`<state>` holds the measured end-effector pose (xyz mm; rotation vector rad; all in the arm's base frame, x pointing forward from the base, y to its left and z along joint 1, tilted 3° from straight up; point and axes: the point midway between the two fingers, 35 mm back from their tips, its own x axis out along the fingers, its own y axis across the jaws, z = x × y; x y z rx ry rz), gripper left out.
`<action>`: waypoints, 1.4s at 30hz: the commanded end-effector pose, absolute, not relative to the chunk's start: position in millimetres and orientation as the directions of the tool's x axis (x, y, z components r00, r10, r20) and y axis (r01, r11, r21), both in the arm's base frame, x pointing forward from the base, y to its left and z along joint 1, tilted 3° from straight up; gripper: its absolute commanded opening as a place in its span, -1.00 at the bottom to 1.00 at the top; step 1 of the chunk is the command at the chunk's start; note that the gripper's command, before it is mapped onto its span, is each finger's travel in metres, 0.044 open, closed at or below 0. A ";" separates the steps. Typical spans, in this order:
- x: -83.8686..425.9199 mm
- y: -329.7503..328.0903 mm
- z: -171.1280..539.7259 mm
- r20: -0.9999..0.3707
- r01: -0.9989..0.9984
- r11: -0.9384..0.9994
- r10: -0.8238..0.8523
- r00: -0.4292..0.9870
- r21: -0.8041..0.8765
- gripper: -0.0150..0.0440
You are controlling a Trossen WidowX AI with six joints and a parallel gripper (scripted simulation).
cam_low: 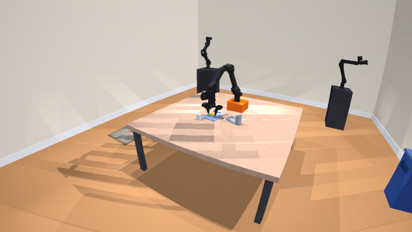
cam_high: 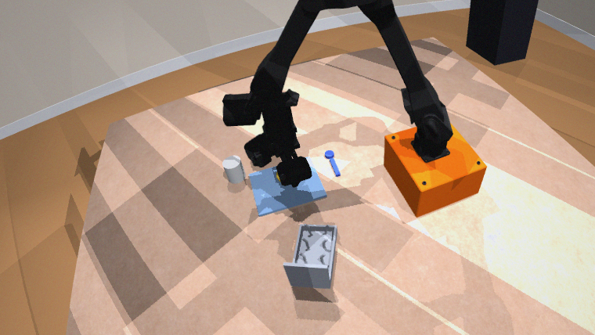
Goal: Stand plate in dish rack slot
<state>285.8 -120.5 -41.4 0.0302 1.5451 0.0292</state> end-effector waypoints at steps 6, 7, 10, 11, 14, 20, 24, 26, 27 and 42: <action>291.0 -123.7 -22.1 -0.999 0.005 0.999 0.038 0.029 0.038 -0.08; 292.1 -124.6 -16.3 -0.999 0.005 0.999 0.038 0.029 0.038 -0.17; 294.7 -126.8 1.5 -0.999 0.005 0.999 0.038 0.029 0.038 -0.44; 295.4 -127.4 7.6 -0.999 0.005 0.999 0.038 0.029 0.038 -0.49; 296.8 -129.1 25.0 -0.999 0.005 0.999 0.037 0.029 0.038 -0.49; 296.4 -130.9 61.0 -0.999 0.005 0.999 0.037 0.029 0.037 -0.49; 296.1 -131.9 81.3 -0.999 0.005 0.999 0.037 0.029 0.037 -0.49; 295.8 -132.3 90.8 -0.999 0.005 0.999 0.037 0.029 0.037 -0.49; 295.6 -132.5 95.6 -0.999 0.005 0.999 0.037 0.029 0.037 -0.49; 291.5 -116.1 132.7 -0.999 0.054 0.998 0.038 0.029 0.039 -0.49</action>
